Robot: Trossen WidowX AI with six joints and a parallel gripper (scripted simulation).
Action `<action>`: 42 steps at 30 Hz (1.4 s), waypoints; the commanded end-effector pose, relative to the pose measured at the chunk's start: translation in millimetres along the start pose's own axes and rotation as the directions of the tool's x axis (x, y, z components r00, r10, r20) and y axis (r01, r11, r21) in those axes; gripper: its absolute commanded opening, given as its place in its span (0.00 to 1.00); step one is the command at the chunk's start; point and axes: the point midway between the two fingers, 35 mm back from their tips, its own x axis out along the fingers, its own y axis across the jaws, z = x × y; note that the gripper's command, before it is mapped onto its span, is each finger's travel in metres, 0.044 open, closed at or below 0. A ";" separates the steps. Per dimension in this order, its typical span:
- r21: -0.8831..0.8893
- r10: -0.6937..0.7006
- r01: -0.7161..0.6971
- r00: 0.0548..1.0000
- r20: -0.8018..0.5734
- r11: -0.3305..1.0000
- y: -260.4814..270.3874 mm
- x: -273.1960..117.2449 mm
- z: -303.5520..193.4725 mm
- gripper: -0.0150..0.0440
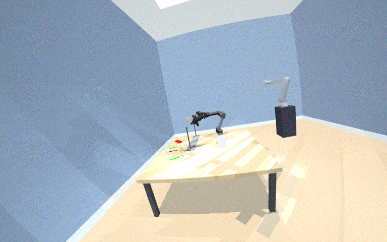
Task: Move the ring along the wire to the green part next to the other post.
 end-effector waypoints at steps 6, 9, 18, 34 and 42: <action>-0.190 -0.106 0.110 0.994 0.028 0.976 -14.7 1.7 -0.7 0.00; -0.249 -0.139 0.145 0.989 0.044 0.957 -19.3 1.7 0.2 0.00; -0.418 -0.227 0.249 0.969 0.102 0.874 -32.6 0.9 4.7 0.00; -0.659 -0.345 0.413 0.908 0.239 0.629 -52.8 -4.2 18.4 0.00; -0.742 -0.381 0.479 0.868 0.319 0.470 -60.5 -8.3 27.4 0.00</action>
